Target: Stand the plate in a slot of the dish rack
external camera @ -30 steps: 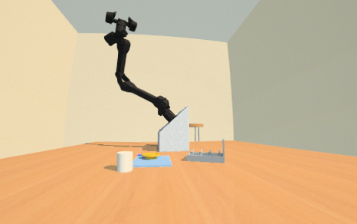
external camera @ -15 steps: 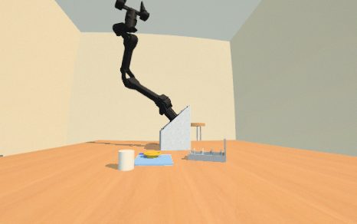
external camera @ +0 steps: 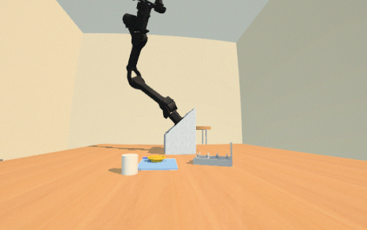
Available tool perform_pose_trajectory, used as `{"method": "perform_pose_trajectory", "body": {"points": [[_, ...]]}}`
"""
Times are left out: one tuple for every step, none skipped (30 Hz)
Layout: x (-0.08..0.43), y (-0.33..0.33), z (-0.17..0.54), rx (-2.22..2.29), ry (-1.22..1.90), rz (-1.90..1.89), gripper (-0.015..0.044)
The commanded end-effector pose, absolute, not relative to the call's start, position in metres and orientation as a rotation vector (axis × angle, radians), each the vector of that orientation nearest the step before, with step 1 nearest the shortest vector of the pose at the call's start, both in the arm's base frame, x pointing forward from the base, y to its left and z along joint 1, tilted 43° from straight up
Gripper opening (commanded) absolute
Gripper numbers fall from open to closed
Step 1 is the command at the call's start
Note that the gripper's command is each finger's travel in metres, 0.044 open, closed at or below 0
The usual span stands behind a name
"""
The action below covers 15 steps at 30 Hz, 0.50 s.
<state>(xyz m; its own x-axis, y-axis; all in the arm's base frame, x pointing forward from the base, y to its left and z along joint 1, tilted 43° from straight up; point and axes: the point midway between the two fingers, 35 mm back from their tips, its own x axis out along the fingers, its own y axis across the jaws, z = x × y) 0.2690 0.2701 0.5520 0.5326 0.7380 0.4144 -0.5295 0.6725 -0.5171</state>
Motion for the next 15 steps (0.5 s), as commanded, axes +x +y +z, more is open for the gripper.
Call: {"method": "perform_pose_trajectory", "body": {"points": [[0.306,0.263,0.516,-0.362,-0.508,0.713,0.04],[0.312,0.261,0.509,-0.366,-0.479,0.699,0.04],[0.319,0.259,0.502,-0.369,-0.451,0.686,0.04],[0.325,0.256,0.495,-0.373,-0.424,0.673,0.04],[0.331,0.253,0.487,-0.376,-0.396,0.659,0.04],[0.337,0.251,0.48,-0.379,-0.369,0.645,0.04],[0.343,0.247,0.473,-0.382,-0.342,0.631,0.04],[0.349,0.244,0.465,-0.385,-0.315,0.617,0.04],[0.354,0.241,0.458,-0.388,-0.288,0.602,0.04],[0.36,0.237,0.45,-0.39,-0.261,0.588,0.04],[0.365,0.233,0.443,-0.393,-0.234,0.573,0.04],[0.371,0.229,0.434,-0.395,-0.205,0.557,0.04],[0.376,0.225,0.426,-0.396,-0.175,0.54,0.04],[0.381,0.221,0.417,-0.398,-0.145,0.522,0.04],[0.386,0.216,0.409,-0.399,-0.115,0.505,0.04]]}}
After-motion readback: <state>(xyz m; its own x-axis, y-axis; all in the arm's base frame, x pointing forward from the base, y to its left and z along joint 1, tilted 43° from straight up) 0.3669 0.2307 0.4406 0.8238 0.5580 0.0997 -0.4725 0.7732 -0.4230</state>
